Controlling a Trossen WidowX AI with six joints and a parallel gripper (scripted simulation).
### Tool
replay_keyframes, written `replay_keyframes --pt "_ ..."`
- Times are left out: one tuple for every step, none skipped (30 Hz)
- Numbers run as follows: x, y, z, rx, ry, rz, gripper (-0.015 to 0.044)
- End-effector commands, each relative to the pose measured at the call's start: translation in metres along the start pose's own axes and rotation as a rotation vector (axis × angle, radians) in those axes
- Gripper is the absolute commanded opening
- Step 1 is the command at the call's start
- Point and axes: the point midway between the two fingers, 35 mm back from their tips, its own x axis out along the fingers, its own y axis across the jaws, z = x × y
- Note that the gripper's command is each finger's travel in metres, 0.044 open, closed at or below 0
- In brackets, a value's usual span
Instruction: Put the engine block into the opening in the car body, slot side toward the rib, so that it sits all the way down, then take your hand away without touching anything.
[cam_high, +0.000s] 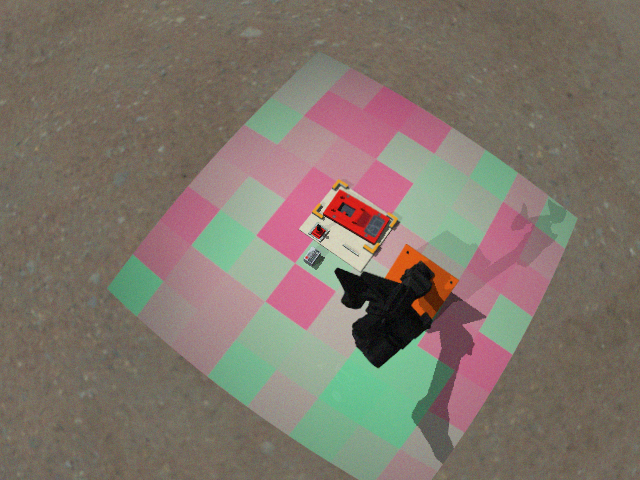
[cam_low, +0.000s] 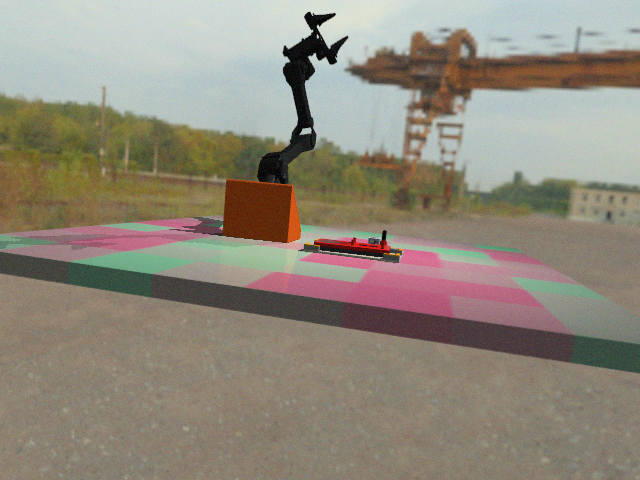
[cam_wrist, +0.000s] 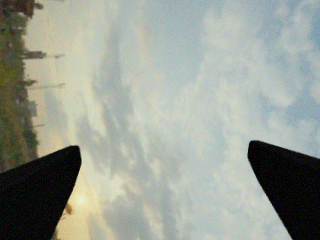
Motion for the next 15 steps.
replay_keyframes --pt "0.01 -0.003 -0.026 0.05 0.008 0.01 0.044" --pt "0.013 -0.003 -0.032 0.059 0.011 0.015 0.044" --pt "0.015 -0.002 -0.037 0.069 0.014 0.02 0.044" --pt "0.018 -0.001 -0.043 0.078 0.017 0.025 0.044" --pt "0.021 0.0 -0.047 0.088 0.016 0.028 0.044" --pt "0.024 0.001 -0.051 0.098 0.016 0.031 0.044" --pt "0.026 0.003 -0.055 0.107 0.017 0.034 0.044" --pt "0.029 0.004 -0.059 0.116 0.017 0.037 0.044" --pt "0.032 0.006 -0.063 0.125 0.018 0.04 0.044" --pt "0.035 0.008 -0.067 0.134 0.02 0.044 0.044" --pt "0.037 0.01 -0.071 0.142 0.021 0.048 0.044" --pt "0.04 0.012 -0.075 0.15 0.023 0.051 0.044" --pt "0.042 0.014 -0.078 0.157 0.025 0.055 0.044" --pt "0.044 0.016 -0.081 0.162 0.027 0.057 0.044" --pt "0.046 0.017 -0.083 0.167 0.03 0.062 0.044"
